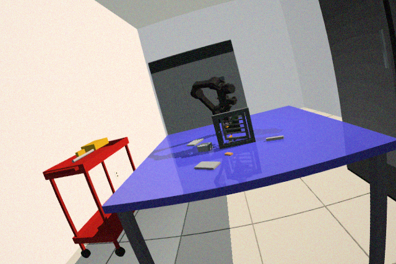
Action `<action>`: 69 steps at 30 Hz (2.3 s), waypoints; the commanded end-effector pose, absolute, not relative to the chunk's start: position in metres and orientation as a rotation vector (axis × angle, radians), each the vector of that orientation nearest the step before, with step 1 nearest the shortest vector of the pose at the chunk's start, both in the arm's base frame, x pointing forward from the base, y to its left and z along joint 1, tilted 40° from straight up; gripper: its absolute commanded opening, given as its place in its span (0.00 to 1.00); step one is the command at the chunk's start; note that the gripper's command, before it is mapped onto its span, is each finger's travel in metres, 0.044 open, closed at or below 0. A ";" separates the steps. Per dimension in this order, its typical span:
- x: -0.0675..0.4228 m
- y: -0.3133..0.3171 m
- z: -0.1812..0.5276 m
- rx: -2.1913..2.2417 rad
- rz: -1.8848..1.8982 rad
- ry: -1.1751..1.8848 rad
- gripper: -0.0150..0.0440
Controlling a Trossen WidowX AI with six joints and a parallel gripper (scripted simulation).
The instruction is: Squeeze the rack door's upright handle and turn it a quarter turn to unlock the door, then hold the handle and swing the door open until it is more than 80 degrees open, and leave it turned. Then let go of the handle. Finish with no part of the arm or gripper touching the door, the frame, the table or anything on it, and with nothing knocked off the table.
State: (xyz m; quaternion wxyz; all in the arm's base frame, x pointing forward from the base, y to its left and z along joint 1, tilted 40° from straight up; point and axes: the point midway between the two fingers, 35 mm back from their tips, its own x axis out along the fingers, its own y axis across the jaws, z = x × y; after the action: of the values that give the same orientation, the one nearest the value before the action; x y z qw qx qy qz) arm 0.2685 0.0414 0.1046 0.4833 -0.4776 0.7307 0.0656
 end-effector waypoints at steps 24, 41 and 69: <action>0.244 0.080 0.074 -0.851 -0.206 1.700 0.28; 0.237 0.111 0.050 -0.653 -0.417 1.629 0.28; 0.251 0.164 0.007 -0.293 -0.767 1.458 0.28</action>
State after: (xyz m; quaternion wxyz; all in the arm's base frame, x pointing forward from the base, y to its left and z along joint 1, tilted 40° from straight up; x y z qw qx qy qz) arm 0.2474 0.1591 0.0114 0.6659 -0.1544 0.6567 -0.3186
